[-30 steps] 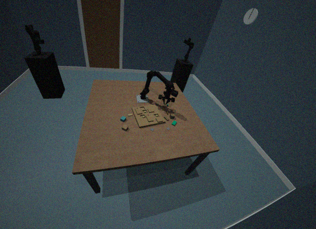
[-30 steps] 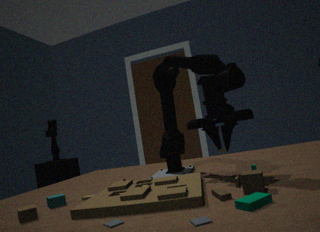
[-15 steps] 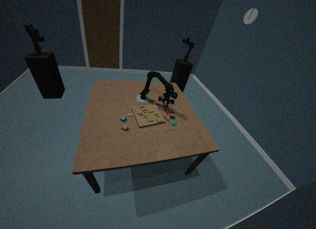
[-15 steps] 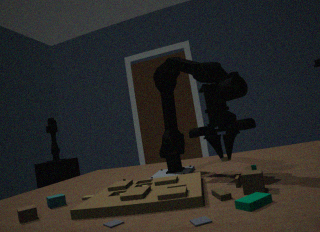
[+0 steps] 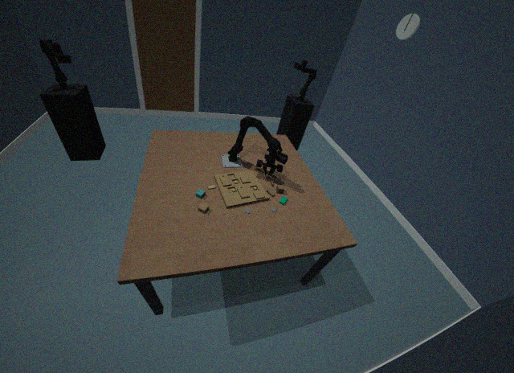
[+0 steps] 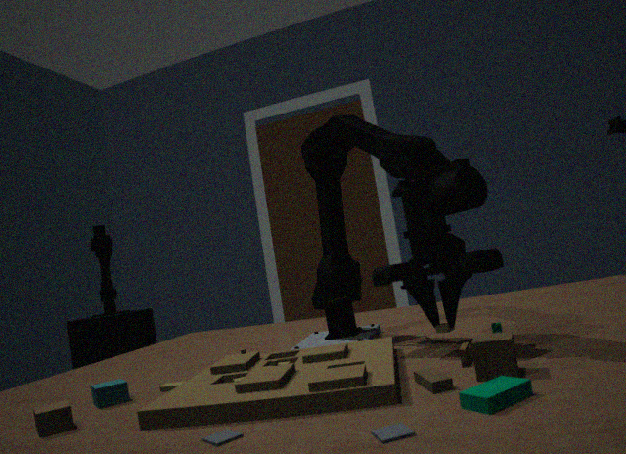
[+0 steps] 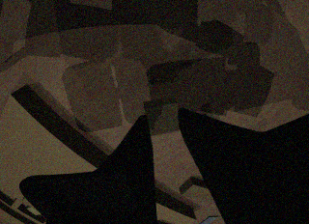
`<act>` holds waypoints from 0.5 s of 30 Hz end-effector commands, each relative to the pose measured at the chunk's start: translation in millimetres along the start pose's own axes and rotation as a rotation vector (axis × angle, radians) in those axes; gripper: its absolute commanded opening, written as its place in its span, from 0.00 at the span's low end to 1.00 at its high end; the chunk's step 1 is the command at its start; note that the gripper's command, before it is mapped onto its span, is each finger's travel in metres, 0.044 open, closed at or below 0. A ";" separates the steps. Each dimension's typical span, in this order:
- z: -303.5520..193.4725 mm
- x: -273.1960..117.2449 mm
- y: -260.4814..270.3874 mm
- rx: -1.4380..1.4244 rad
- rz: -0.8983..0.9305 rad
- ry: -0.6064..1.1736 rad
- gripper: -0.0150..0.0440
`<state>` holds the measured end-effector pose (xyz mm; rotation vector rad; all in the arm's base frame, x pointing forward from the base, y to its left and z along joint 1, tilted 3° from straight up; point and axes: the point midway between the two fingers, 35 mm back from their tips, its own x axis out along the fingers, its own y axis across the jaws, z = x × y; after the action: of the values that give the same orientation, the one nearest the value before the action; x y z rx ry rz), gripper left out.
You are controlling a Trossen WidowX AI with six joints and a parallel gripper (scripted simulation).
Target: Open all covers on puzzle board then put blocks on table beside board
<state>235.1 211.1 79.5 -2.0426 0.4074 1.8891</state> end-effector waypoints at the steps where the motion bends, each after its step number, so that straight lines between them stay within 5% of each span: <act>1: 0.1 8.2 1.2 -0.003 0.008 0.000 0.39; 15: 1.3 30.5 4.4 -0.003 0.009 0.000 0.39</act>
<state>234.9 209.4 55.4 -2.0409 0.4104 1.8875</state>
